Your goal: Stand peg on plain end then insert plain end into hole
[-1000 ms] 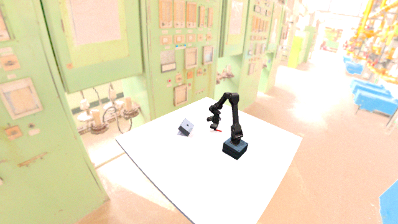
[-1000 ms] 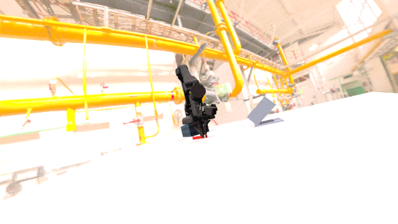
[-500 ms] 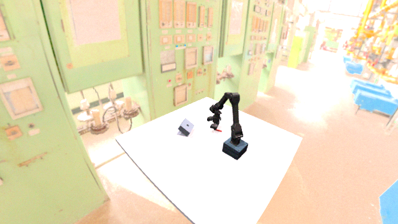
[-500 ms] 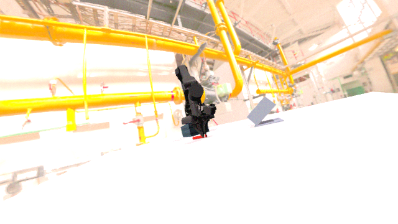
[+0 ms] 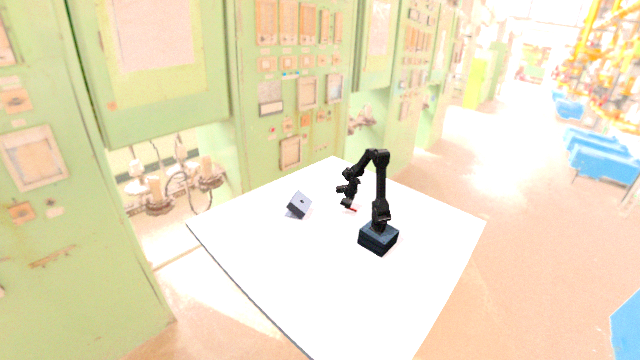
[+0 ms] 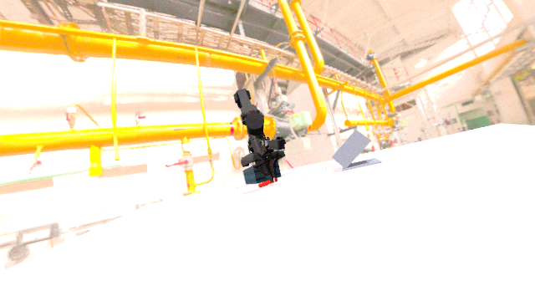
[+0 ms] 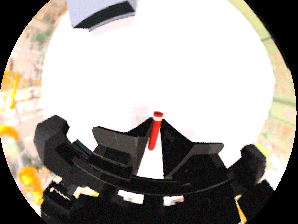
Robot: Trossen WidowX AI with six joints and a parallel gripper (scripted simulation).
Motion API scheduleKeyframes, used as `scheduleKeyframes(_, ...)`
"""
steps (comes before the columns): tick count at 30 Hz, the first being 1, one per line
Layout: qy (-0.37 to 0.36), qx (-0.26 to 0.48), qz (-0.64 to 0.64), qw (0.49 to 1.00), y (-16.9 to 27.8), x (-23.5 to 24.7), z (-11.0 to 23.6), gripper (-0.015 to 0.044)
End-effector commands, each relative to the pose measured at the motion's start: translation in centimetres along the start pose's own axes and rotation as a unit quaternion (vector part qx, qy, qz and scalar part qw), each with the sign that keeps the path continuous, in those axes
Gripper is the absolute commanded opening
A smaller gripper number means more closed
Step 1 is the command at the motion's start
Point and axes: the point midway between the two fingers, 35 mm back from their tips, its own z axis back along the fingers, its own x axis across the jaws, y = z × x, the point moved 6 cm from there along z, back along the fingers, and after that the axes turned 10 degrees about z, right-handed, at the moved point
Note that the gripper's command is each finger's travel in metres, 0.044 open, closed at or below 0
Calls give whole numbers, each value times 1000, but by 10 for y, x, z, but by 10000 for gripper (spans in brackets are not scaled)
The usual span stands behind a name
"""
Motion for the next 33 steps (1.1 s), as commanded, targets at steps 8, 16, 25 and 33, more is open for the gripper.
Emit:
scheduleKeyframes(8, 8, -49, 2, 999, 9, 2, 6, 49)
scheduleKeyframes(16, 14, -82, 2, 997, 16, 3, 10, 49)
scheduleKeyframes(25, 21, -120, 2, 993, 25, 5, 14, 49)
scheduleKeyframes(33, 27, -154, 2, 988, 33, 6, 16, 49)
